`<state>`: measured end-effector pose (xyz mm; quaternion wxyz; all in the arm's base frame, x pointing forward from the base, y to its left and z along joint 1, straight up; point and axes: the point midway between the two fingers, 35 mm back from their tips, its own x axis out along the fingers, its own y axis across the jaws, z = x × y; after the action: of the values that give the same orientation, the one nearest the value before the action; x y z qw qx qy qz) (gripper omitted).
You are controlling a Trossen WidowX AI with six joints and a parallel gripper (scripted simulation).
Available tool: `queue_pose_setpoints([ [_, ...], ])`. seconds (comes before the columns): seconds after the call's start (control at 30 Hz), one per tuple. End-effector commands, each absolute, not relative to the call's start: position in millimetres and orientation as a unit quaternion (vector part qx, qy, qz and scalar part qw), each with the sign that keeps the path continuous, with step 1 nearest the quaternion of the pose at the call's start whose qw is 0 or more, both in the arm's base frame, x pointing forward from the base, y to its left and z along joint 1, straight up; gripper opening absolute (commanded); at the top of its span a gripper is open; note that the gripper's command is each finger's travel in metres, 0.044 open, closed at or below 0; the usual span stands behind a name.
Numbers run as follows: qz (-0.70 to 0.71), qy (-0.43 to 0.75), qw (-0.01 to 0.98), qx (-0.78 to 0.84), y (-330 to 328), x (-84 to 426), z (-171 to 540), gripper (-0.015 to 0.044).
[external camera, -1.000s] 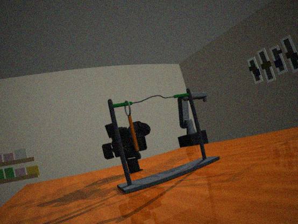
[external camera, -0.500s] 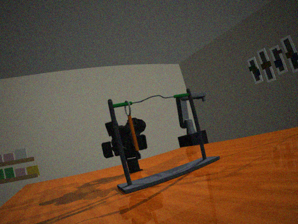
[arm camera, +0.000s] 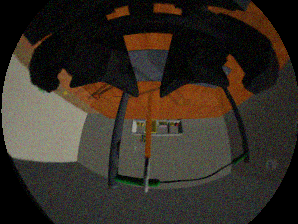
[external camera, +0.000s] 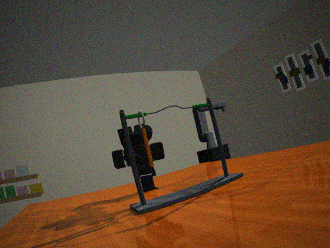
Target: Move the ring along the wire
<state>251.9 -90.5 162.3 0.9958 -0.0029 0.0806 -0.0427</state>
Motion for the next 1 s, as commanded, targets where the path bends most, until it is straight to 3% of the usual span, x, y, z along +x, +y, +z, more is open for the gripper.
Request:
queue_pose_setpoints([
  [0.0, -0.044, 0.080, 0.996, -0.001, -92, 258, 163, 0.0160],
  [0.97, -0.044, 0.079, 0.996, -0.001, -98, 300, 159, 0.0160],
])
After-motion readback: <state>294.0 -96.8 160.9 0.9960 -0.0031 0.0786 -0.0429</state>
